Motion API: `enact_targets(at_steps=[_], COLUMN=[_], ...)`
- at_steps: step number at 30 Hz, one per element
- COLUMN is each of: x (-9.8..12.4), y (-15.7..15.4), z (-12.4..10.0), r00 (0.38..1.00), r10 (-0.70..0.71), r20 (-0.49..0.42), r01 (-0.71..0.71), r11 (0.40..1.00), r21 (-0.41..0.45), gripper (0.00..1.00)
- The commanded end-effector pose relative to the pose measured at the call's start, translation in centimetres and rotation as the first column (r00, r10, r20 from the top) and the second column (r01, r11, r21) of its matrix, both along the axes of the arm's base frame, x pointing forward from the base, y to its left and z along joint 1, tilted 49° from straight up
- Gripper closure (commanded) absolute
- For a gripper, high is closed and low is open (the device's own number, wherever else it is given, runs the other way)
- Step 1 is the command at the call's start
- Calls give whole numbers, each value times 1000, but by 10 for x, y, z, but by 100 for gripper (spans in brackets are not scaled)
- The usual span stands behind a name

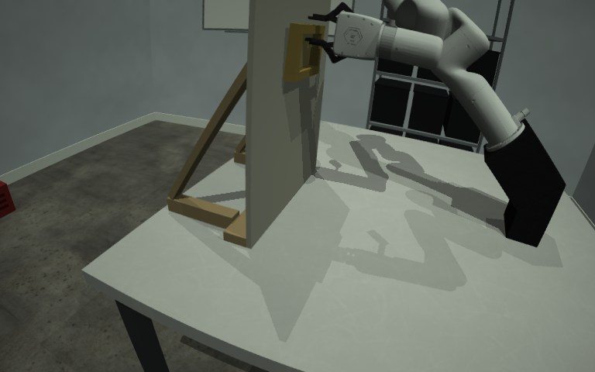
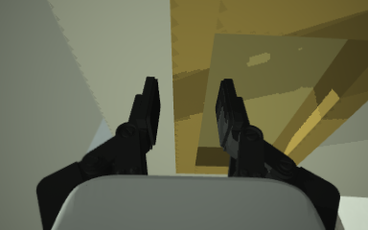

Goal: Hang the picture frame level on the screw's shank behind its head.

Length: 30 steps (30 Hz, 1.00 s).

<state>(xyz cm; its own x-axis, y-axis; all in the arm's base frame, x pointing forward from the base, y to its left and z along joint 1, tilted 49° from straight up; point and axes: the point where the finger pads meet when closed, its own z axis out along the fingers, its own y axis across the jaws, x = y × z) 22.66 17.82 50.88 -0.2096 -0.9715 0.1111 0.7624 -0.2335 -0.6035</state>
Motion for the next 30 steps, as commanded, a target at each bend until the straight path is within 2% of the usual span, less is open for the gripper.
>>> enact_targets(at_steps=[1, 30], x=[0, -2], y=[0, 0], z=[1, -1], r00=[1000, 1000], r10=[0, 0], r20=[1, 1], r01=[0, 0], r11=[1000, 1000], r21=[2, 2], gripper=[50, 50])
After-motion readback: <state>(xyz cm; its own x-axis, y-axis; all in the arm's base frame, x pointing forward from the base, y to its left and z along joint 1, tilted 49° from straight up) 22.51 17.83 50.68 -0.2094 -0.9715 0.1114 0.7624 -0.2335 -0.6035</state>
